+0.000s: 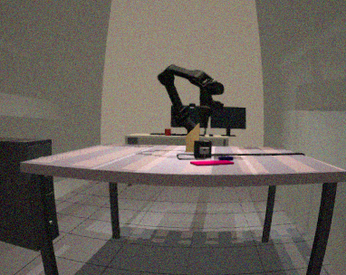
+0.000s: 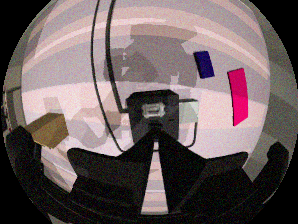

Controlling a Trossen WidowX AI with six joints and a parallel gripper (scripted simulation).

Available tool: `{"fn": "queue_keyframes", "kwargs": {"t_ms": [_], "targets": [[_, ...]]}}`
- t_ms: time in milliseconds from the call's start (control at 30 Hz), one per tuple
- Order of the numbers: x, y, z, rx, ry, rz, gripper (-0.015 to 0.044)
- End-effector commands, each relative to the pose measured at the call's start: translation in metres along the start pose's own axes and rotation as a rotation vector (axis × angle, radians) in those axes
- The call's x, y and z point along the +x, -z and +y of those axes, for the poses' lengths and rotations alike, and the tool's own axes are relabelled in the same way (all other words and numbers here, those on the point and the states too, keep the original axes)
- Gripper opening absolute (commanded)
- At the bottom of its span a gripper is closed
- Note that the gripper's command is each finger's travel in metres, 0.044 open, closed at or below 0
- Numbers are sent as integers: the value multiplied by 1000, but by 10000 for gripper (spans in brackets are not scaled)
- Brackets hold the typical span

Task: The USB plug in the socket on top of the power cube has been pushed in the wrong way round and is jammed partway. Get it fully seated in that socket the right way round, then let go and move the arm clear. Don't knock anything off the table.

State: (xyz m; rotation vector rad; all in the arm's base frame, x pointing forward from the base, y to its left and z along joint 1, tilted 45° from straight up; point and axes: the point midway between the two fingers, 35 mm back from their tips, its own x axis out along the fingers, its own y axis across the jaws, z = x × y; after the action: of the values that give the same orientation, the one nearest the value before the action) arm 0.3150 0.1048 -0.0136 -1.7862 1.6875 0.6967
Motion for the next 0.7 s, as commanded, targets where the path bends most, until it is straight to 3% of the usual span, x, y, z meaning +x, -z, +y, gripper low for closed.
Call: {"fn": "queue_keyframes", "kwargs": {"t_ms": [0, 667], "targets": [[1, 0, 0, -97, -1, 0, 0], [0, 0, 0, -157, 1, -3, 0]]}}
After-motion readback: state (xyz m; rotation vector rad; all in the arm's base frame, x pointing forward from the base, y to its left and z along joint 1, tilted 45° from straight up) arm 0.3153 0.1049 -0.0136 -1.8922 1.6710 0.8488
